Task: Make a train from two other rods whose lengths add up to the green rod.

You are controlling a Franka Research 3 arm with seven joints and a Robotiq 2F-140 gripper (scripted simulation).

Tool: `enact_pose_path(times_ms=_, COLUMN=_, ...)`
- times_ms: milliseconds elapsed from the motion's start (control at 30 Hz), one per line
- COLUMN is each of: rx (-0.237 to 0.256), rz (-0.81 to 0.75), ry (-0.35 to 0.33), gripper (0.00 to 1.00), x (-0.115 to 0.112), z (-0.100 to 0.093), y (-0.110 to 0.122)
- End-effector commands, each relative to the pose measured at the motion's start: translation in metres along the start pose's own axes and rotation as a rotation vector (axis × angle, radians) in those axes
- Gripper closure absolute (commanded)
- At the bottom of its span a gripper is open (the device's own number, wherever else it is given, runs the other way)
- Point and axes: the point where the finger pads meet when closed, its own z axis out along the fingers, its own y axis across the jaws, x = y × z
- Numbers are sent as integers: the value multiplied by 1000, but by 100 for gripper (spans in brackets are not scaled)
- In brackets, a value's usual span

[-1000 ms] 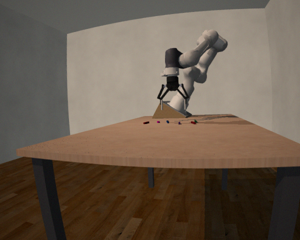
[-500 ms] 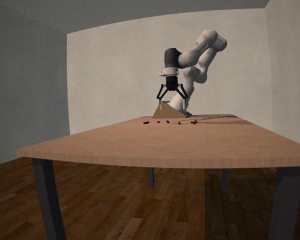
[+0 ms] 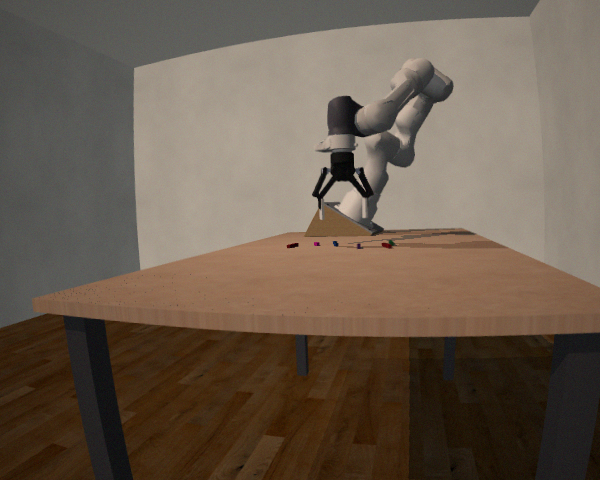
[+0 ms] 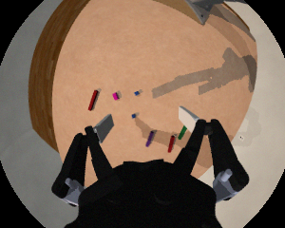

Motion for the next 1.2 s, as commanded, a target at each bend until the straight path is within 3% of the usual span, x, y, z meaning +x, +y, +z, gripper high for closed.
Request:
enact_pose_path(times_ms=0, rx=-5, rz=-167, ry=-9, gripper=0, x=2, z=0, y=-1)
enact_pose_path(times_ms=1167, rx=-3, rz=-696, ry=-11, gripper=0, x=14, z=-3, y=-7)
